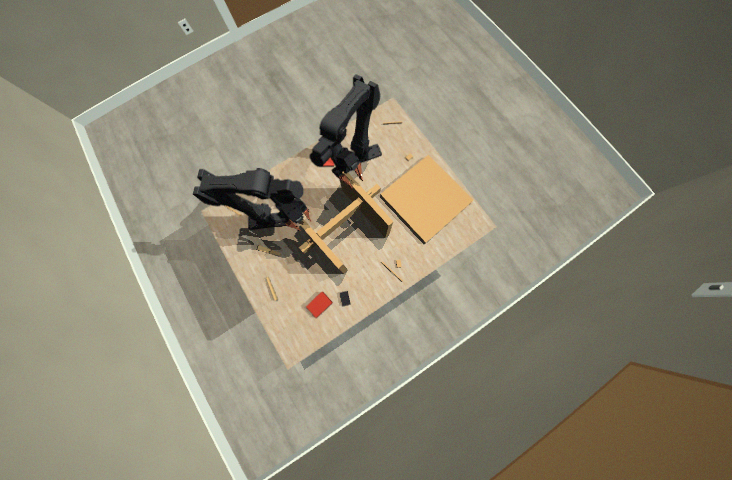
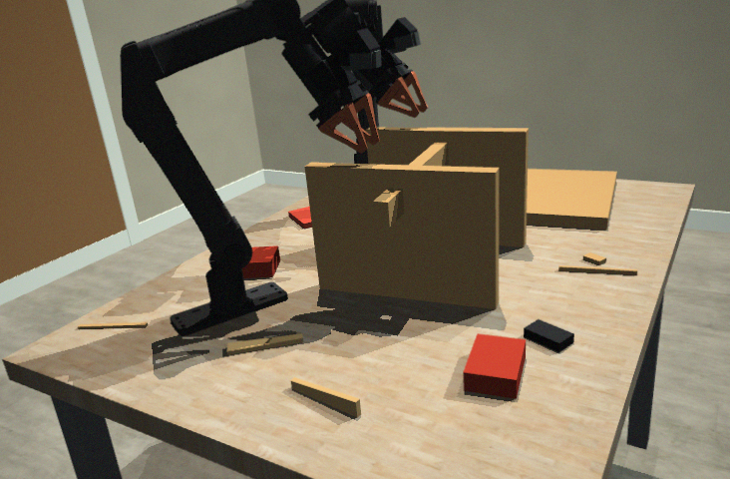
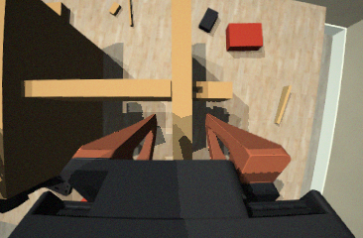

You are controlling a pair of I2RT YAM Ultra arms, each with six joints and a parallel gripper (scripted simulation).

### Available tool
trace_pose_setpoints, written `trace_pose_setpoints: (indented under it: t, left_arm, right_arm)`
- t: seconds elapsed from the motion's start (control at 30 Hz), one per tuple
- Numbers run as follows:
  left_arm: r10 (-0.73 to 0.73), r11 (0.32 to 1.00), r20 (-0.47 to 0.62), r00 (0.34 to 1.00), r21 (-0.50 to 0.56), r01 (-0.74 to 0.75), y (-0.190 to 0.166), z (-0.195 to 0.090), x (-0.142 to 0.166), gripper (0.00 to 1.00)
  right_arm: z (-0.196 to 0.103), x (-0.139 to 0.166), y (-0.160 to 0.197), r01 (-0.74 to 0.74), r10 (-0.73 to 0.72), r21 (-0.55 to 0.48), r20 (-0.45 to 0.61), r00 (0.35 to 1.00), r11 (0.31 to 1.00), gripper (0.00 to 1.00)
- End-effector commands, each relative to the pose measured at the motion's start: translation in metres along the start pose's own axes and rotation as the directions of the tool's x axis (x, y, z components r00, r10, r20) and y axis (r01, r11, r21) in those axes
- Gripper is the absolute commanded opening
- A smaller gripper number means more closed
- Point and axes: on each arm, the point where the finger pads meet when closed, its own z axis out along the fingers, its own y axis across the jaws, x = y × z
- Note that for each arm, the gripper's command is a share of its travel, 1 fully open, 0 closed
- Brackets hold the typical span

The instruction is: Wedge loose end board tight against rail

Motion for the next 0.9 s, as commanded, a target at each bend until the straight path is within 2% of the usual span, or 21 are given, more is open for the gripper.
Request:
trace_pose_setpoints:
  t: [0.0, 0.03, 0.87]
  left_arm:
    - [-0.031, 0.999, 0.036, 0.999, 0.017, 0.03, 0.002, -0.009, -0.01, 0.53]
    - [-0.019, 1.0, 0.032, 0.999, 0.012, 0.019, 0.002, -0.003, -0.002, 0.53]
    - [-0.02, 1.0, 0.038, 0.999, 0.005, 0.02, 0.005, 0.019, 0.013, 0.53]
  right_arm:
    - [-0.013, -0.011, 0.002, -0.017, 0.018, -0.025, 0.046, 0.999, 1.0, 0.53]
    - [-0.02, -0.013, 0.003, -0.02, 0.023, -0.043, 0.063, 0.998, 0.999, 0.53]
    - [-0.019, -0.015, 0.0, -0.033, 0.036, -0.035, 0.066, 0.997, 0.999, 0.53]
